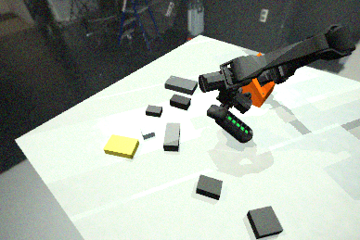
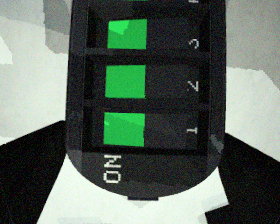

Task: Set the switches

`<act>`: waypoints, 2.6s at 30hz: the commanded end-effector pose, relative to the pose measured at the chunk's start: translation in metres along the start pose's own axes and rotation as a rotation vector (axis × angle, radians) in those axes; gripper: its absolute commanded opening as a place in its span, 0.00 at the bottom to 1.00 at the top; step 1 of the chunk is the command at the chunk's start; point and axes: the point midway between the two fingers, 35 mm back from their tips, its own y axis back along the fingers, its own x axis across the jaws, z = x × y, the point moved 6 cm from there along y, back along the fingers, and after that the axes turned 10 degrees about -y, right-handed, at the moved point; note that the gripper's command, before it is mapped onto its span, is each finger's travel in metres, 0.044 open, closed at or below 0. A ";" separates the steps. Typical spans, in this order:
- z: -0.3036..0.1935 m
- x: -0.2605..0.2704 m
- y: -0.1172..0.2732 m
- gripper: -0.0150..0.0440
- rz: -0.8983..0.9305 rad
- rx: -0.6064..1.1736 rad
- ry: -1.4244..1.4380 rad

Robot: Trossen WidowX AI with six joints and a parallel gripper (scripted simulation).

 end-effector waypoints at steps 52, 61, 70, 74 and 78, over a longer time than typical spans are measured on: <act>-0.015 0.000 -0.042 0.83 0.019 -0.016 0.000; -0.017 0.000 -0.048 0.83 0.019 -0.017 0.000; -0.019 -0.001 -0.048 0.83 0.018 -0.008 0.003; -0.019 -0.001 -0.048 0.96 0.018 -0.003 0.005; -0.019 -0.001 -0.048 1.00 0.018 -0.003 0.005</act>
